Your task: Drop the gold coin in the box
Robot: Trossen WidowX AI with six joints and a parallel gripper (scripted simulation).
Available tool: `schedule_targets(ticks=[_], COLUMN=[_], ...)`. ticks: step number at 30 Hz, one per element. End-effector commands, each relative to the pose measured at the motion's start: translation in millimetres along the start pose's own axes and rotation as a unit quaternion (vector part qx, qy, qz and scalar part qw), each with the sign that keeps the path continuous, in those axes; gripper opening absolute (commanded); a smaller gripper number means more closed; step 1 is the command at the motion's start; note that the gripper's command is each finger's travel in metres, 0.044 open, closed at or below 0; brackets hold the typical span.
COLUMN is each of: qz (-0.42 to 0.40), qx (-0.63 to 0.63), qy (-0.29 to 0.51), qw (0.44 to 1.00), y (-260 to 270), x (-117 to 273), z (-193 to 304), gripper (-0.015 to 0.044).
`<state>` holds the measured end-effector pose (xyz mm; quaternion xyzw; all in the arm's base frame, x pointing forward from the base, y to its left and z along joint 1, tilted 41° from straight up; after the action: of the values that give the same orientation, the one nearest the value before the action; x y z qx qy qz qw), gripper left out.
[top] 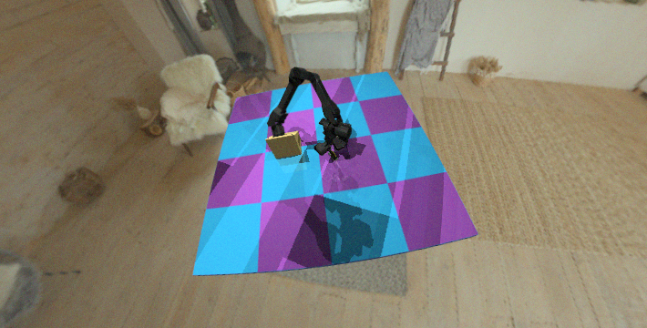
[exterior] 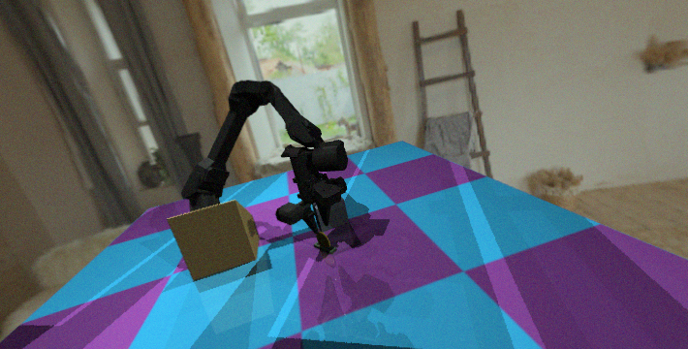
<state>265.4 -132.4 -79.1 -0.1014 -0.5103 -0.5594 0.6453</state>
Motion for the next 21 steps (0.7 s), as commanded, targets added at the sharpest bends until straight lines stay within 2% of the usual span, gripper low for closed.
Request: schedule_targets(ticks=[1,21], qz=[-0.001,-0.002], qx=[-0.004,-0.004], qy=[0.005,0.006], qw=[1.0,1.0], y=[-1,0], x=[-9,-41], z=[2,3], gripper=[0.0161,0.0161])
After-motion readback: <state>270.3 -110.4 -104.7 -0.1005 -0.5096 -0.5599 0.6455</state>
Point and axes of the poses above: the point midway between the two fingers, 35 mm back from their tips, its own x axis back along the fingers, its own y axis across the jaws, z = x × y, the point moved 2 cm from there along x, back along the fingers, and after that the axes turned 8 degrees about x, right-handed, at the moved point
